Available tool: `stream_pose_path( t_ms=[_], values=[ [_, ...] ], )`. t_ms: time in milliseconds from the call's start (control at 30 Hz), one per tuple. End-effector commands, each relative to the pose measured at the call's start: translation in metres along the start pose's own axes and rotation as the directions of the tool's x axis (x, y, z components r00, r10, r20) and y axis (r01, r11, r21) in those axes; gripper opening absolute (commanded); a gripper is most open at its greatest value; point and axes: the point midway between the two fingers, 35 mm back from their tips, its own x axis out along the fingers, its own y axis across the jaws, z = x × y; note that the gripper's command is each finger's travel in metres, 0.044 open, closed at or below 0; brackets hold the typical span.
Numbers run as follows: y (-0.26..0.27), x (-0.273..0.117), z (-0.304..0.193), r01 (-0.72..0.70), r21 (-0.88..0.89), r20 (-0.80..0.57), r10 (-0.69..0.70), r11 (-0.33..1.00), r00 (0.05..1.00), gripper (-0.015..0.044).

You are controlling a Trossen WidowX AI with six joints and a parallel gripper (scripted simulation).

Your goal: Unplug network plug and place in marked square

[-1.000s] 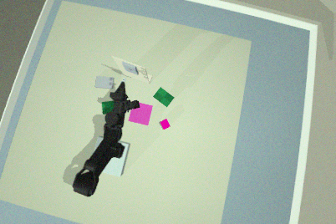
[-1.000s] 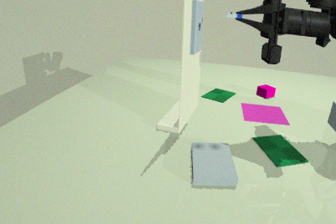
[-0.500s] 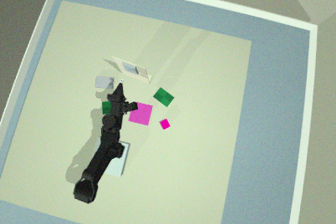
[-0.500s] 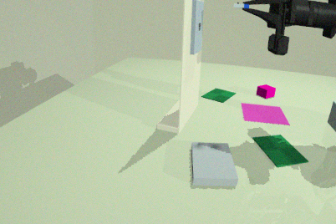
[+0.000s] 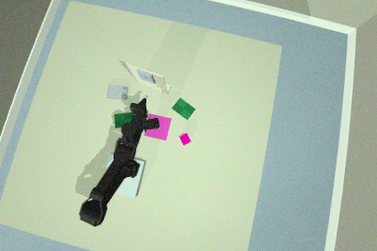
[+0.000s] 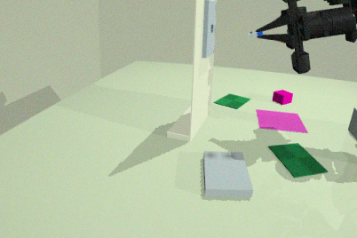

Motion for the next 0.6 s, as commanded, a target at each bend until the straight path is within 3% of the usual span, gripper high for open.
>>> stream_pose_path(
  t_ms=[0,567],
  values=[
    [-0.018,0.001,0.011,0.092,0.015,0.044,-0.093,0.996,0.995,0.0000],
    [-0.104,-0.025,0.049,0.501,0.155,0.171,-0.523,0.851,0.835,0.0000]
  ],
)
